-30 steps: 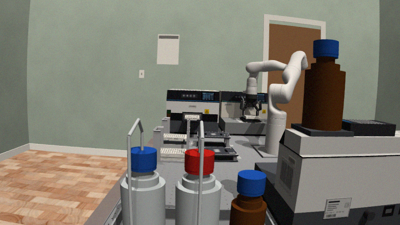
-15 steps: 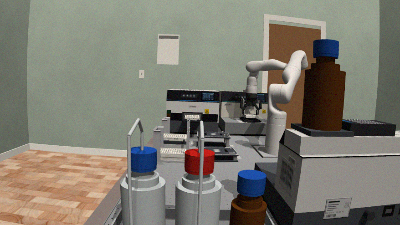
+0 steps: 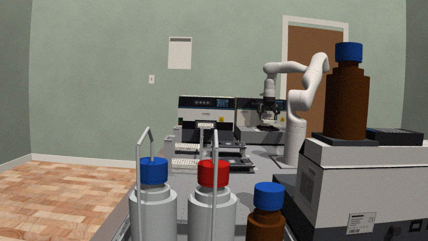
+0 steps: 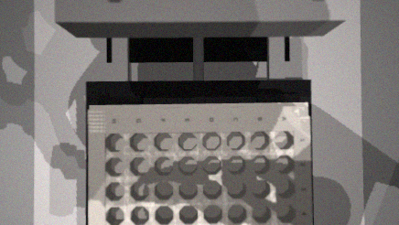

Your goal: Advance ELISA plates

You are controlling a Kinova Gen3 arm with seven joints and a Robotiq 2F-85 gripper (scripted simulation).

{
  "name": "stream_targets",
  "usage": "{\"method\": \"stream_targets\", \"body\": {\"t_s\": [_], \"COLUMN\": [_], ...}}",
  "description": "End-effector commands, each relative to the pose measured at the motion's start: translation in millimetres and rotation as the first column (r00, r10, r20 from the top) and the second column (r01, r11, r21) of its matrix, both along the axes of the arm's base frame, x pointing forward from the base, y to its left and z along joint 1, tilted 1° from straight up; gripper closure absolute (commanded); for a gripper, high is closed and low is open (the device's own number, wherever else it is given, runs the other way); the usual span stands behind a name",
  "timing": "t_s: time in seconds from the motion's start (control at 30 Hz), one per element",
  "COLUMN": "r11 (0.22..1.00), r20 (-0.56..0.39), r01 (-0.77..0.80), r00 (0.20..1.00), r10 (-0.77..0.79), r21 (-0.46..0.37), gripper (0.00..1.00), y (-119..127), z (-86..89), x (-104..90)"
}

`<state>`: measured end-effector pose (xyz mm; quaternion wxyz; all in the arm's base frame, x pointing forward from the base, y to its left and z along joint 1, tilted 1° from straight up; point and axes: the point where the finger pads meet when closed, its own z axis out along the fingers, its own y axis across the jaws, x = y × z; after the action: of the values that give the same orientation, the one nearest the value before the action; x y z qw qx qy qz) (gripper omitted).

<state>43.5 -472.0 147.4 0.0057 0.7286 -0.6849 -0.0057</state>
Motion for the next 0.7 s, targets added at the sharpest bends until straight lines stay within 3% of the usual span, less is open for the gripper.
{"method": "stream_targets", "body": {"t_s": [0.0, 0.67], "r11": [1.0, 1.0], "r20": [0.003, 0.003], "r01": [0.004, -0.001], "r00": [1.0, 1.0], "r10": [-0.004, 0.001], "r21": [0.001, 0.002], "gripper": [0.06, 0.06], "y": [0.2, 0.4], "z": [6.2, 30.3], "x": [-0.2, 0.2]}}
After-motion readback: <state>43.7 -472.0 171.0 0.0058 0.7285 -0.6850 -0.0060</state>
